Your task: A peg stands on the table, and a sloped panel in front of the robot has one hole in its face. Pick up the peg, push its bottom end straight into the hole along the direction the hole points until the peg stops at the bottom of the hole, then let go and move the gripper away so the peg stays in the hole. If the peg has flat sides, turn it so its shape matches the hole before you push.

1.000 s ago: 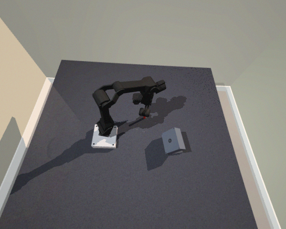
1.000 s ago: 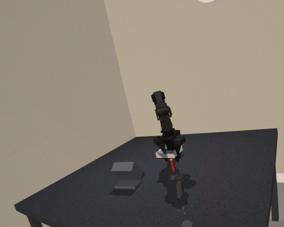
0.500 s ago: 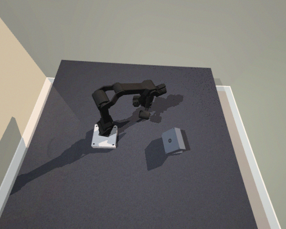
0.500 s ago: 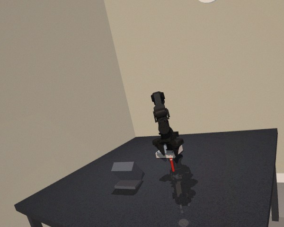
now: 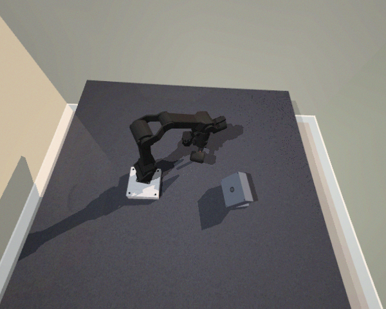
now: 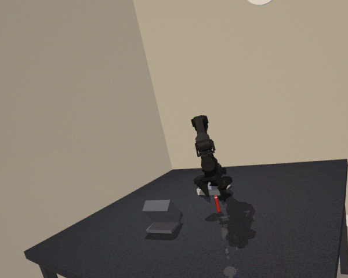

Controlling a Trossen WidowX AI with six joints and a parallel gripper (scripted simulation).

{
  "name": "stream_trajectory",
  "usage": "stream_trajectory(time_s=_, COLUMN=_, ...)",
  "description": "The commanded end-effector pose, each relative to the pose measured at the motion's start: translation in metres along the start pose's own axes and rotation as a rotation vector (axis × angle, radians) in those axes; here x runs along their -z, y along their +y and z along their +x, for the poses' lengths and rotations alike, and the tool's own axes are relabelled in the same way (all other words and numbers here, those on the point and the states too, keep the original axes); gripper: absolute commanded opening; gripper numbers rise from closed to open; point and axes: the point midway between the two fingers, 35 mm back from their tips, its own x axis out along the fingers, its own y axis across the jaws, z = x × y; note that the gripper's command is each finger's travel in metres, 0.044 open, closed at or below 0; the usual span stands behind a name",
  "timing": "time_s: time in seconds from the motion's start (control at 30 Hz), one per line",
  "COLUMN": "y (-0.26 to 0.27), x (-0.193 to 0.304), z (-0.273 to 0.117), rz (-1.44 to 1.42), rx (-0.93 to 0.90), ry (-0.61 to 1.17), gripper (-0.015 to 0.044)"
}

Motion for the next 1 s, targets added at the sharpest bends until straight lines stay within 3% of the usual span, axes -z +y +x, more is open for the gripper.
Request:
stream_trajectory(time_s=0.0, y=0.002, x=-0.003, z=0.012, rz=-0.004, rx=-0.009, ry=-0.016, gripper=0.0440)
stream_trajectory(time_s=0.77, y=0.003, x=-0.005, z=0.033, rz=-0.005, rx=-0.009, ry=-0.016, gripper=0.0440)
stream_trajectory(time_s=0.97, y=0.002, x=-0.003, z=0.030, rz=0.000, rx=-0.006, ry=-0.006, gripper=0.0282)
